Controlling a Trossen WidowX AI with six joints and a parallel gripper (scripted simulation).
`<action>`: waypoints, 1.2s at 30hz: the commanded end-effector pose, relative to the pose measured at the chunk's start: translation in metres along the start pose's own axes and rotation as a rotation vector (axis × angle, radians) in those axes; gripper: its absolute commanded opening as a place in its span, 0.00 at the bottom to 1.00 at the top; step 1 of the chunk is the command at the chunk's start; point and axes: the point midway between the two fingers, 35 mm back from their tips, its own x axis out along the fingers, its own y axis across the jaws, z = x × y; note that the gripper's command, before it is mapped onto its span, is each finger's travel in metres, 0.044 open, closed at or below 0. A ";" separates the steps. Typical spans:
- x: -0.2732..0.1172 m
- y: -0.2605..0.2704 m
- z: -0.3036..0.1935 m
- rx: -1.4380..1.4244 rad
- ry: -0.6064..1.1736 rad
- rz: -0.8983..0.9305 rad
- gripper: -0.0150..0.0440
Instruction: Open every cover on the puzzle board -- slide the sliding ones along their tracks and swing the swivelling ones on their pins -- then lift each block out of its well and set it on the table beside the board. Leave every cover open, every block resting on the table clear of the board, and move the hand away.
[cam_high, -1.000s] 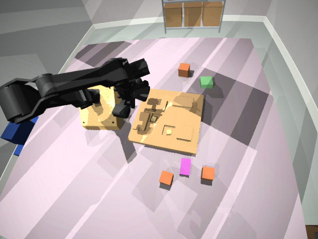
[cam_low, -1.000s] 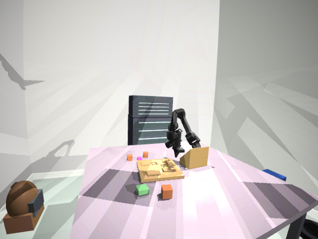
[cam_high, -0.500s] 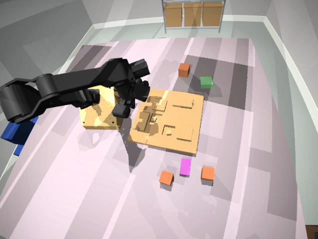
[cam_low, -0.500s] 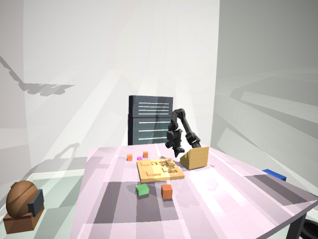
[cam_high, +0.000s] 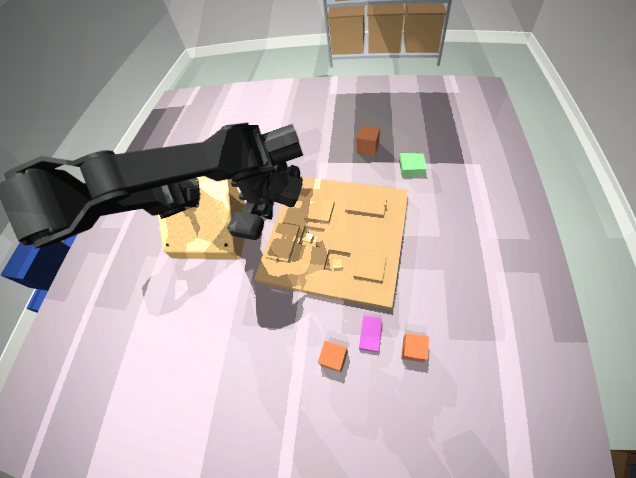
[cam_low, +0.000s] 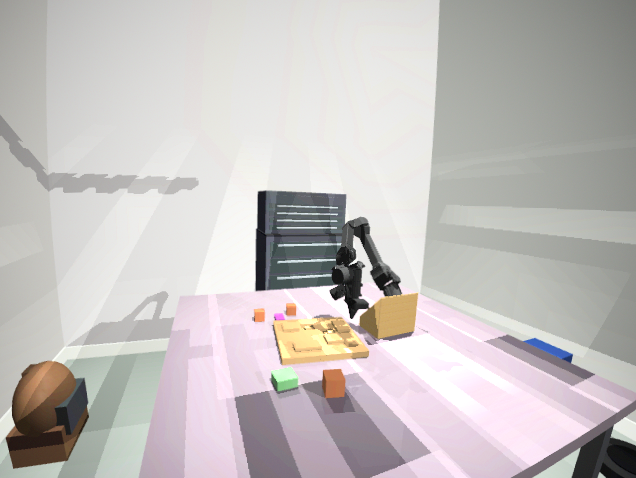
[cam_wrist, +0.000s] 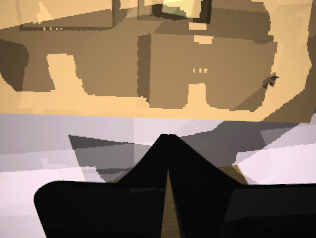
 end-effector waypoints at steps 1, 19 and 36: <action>0.005 -0.001 -0.002 -0.010 0.004 -0.007 0.25; 0.023 -0.001 -0.002 -0.010 0.003 -0.007 0.25; 0.039 -0.002 -0.004 -0.009 0.003 -0.011 0.25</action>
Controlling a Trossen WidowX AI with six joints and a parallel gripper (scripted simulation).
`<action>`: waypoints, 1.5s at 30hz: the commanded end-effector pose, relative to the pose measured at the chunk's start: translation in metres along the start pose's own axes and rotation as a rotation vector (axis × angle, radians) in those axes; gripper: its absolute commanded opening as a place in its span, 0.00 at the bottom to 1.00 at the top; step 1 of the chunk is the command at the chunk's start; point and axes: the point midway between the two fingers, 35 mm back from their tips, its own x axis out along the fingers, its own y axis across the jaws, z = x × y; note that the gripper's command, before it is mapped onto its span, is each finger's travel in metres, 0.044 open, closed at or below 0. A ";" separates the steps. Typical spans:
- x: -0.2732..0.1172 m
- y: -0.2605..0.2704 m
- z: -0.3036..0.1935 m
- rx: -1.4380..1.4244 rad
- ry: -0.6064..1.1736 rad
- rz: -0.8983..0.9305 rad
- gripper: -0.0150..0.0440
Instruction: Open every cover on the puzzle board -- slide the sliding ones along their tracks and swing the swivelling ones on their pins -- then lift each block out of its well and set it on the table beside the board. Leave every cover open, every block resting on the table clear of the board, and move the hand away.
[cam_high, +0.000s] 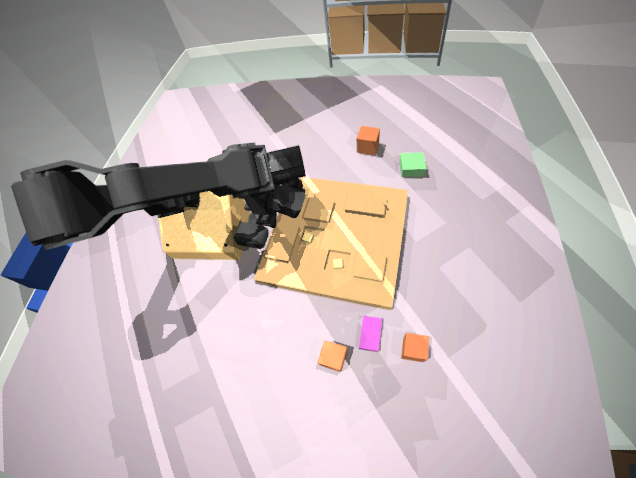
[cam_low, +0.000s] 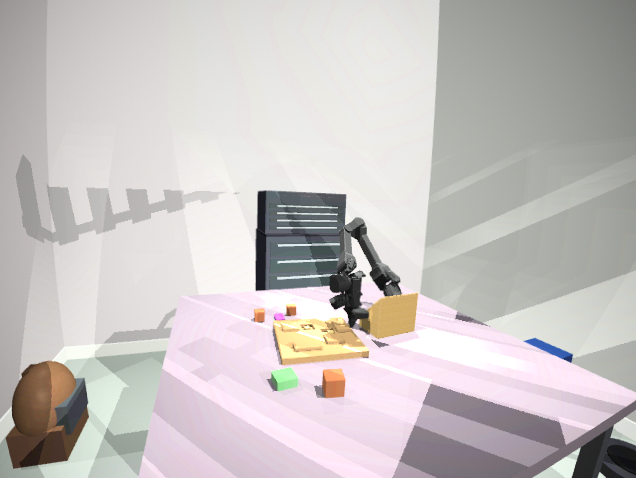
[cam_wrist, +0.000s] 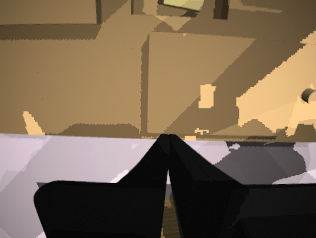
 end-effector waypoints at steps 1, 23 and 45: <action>0.004 -0.002 -0.003 -0.009 0.004 -0.009 0.25; 0.009 -0.002 -0.004 -0.009 0.004 -0.011 0.25; 0.009 -0.002 -0.004 -0.009 0.004 -0.011 0.25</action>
